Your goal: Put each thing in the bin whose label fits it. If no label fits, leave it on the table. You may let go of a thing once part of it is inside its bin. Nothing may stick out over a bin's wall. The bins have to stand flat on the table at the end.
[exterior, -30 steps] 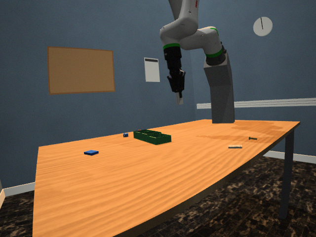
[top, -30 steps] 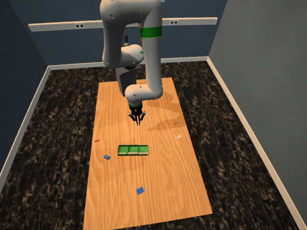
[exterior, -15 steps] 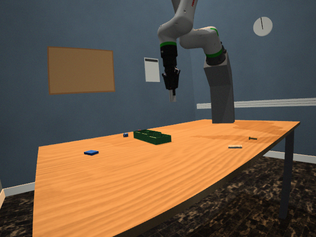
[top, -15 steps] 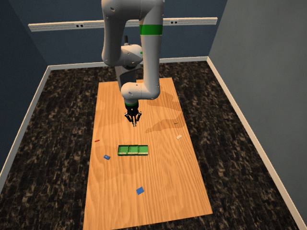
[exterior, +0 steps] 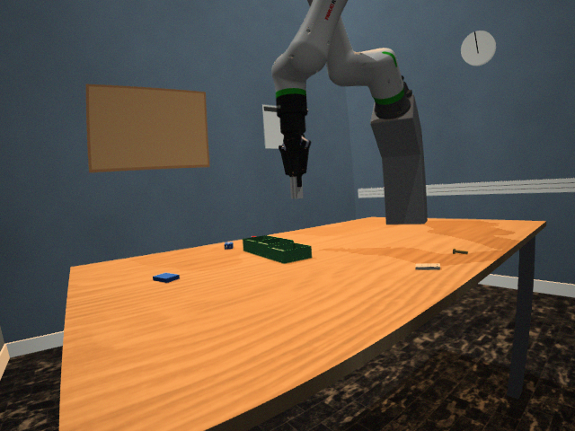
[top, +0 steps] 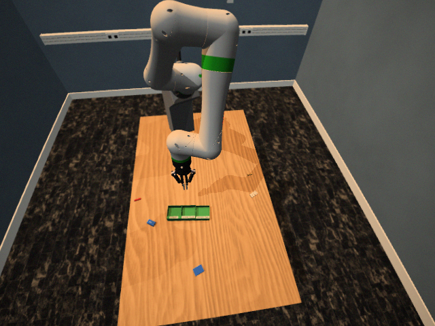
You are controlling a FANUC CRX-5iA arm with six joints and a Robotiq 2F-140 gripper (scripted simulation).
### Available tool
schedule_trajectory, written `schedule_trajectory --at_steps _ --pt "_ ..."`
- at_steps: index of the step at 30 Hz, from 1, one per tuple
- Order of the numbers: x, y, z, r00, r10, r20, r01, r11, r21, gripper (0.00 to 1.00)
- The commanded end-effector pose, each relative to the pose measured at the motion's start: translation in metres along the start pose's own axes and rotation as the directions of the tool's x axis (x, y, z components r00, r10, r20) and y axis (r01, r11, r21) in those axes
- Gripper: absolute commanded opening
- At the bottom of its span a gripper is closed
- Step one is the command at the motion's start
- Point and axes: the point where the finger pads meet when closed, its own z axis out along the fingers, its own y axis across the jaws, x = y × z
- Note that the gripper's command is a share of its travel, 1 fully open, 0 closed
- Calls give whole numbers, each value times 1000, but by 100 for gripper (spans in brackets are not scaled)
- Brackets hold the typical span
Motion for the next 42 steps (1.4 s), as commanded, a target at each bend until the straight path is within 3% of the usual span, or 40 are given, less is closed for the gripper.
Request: schedule_trajectory --at_steps 1,15,25,42 --pt "27 21 27 1000 -2 3 2 1000 27 15" --pt "91 71 85 1000 -2 3 2 1000 27 15" --pt "91 71 90 1000 -2 3 2 1000 27 15" --pt "90 70 130 1000 -2 3 2 1000 27 15"
